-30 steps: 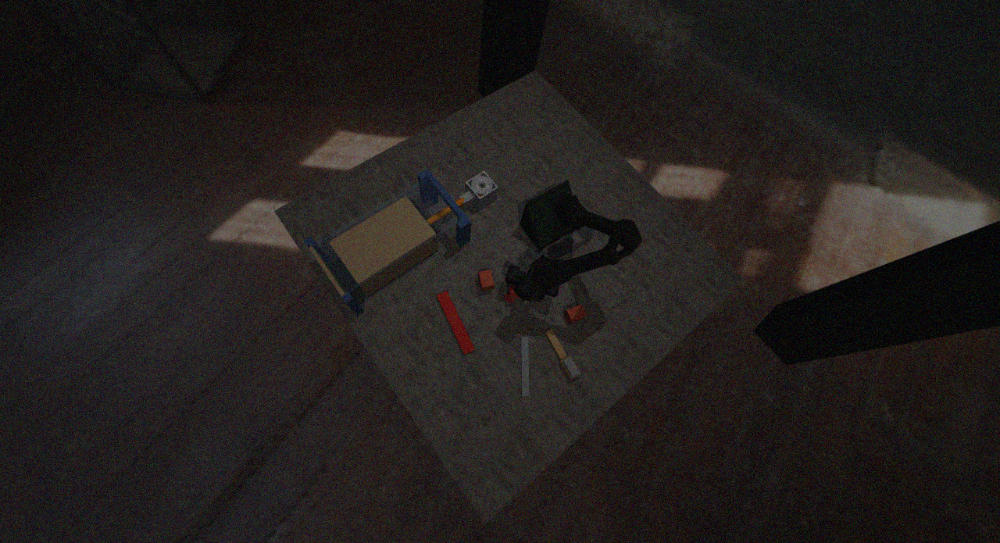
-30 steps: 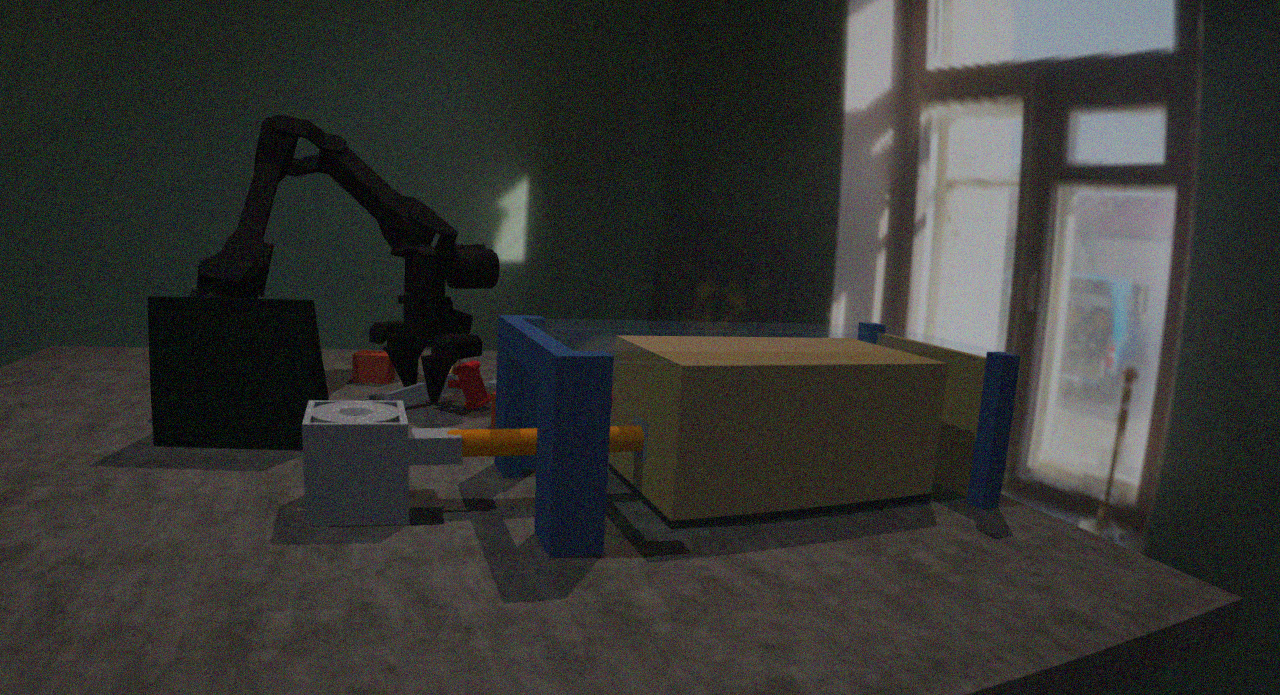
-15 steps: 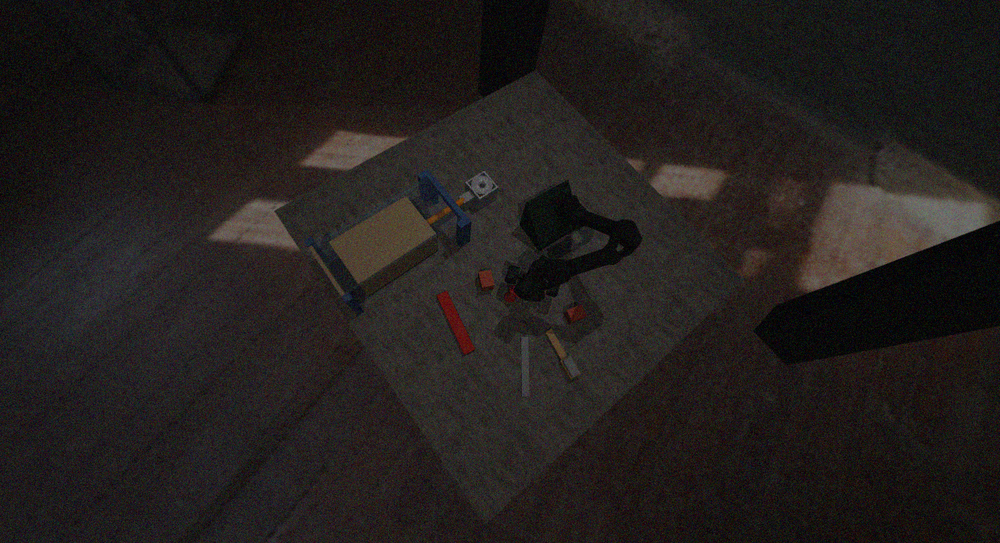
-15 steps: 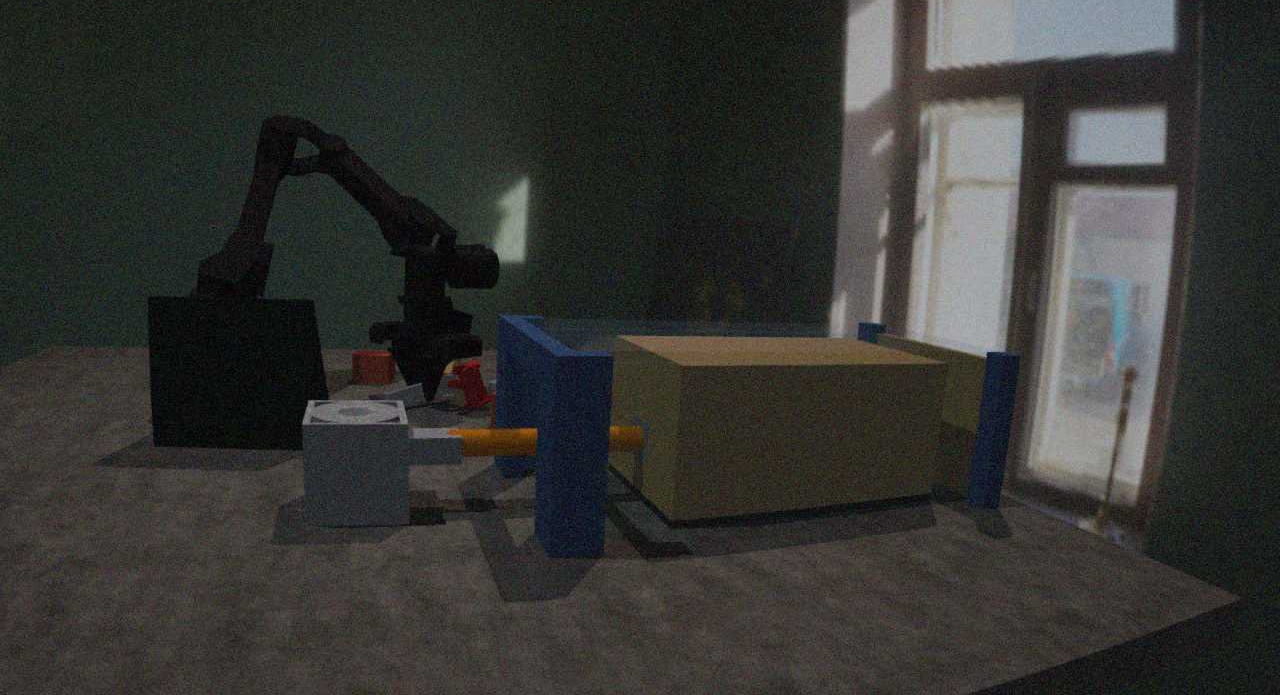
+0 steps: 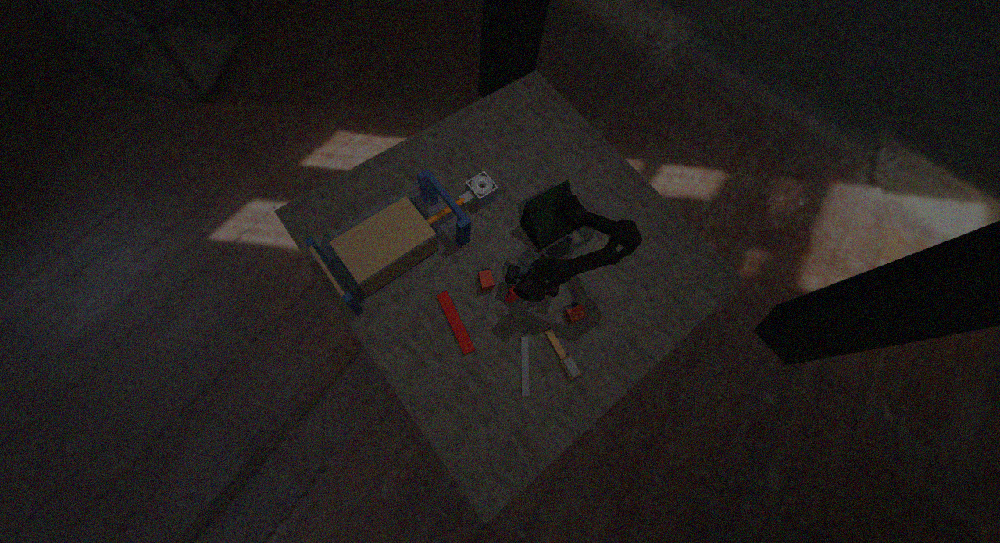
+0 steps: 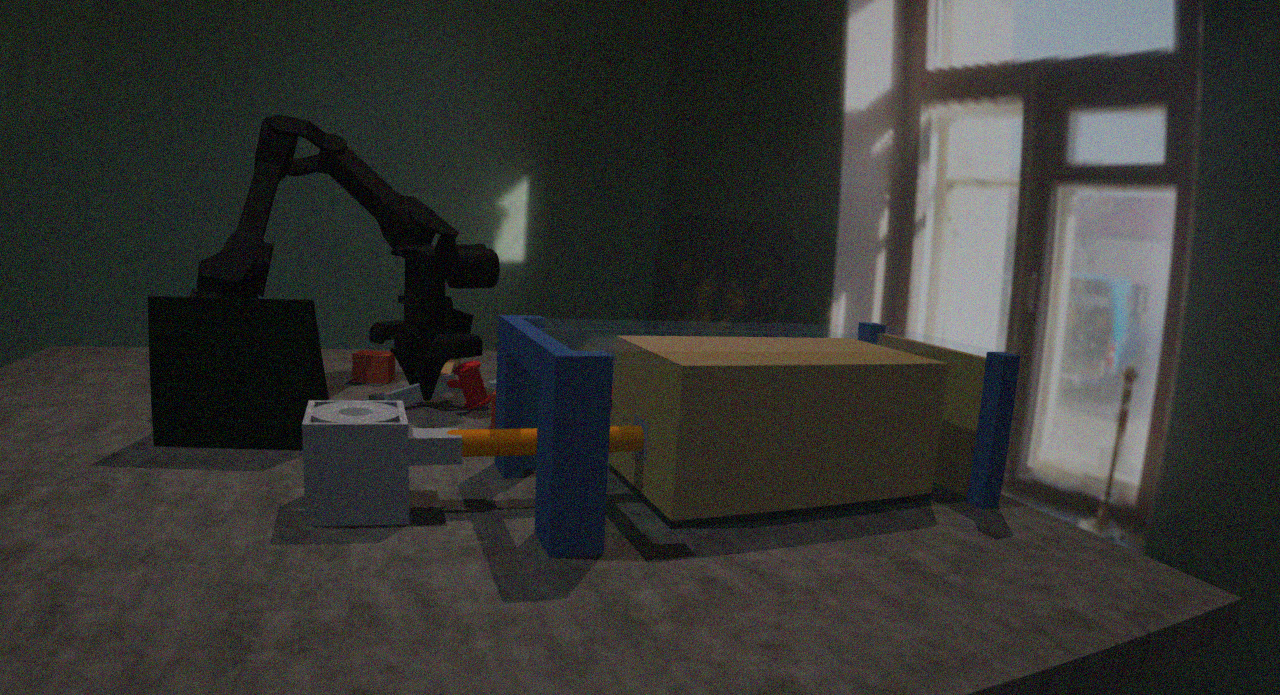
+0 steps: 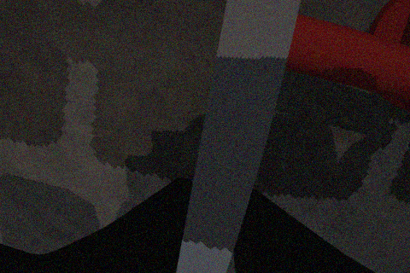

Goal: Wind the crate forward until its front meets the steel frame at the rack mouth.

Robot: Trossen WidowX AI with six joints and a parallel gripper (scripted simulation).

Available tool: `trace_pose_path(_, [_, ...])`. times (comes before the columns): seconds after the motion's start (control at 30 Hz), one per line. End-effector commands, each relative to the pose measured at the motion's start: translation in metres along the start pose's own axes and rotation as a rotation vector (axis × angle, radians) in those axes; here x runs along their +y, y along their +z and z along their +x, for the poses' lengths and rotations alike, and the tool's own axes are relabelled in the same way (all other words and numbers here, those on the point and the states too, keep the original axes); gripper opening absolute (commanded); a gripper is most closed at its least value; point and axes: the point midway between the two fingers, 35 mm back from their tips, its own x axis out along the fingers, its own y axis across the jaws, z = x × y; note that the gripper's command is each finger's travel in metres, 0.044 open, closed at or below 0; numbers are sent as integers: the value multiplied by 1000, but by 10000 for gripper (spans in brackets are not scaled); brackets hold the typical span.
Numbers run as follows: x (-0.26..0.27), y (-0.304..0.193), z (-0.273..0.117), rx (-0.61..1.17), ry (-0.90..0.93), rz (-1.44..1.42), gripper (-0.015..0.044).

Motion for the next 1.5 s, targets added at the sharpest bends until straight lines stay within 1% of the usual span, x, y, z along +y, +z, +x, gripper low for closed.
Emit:
trace_pose_path(0.0, [1, 0, 0, -1, 3, -2, 0])
trace_pose_path(0.07, [0, 1, -3, 1, 1, -2, 0])
trace_pose_path(0.13, [-4, 3, -15, 5, -6, -2, 0])
trace_pose_path(0.23, [-11, 6, -51, 17, -17, -3, 0])
trace_pose_path(0.33, [-12, 6, -99, 23, -18, -1, 0])
trace_pose_path(0.57, [-2, 1, -152, 15, -4, 2, 0])
trace_pose_path(1.2, [-2, -1, -153, 23, -1, 12, 0])
trace_pose_path(1.47, [-45, -20, -157, 29, -34, 147, 0])
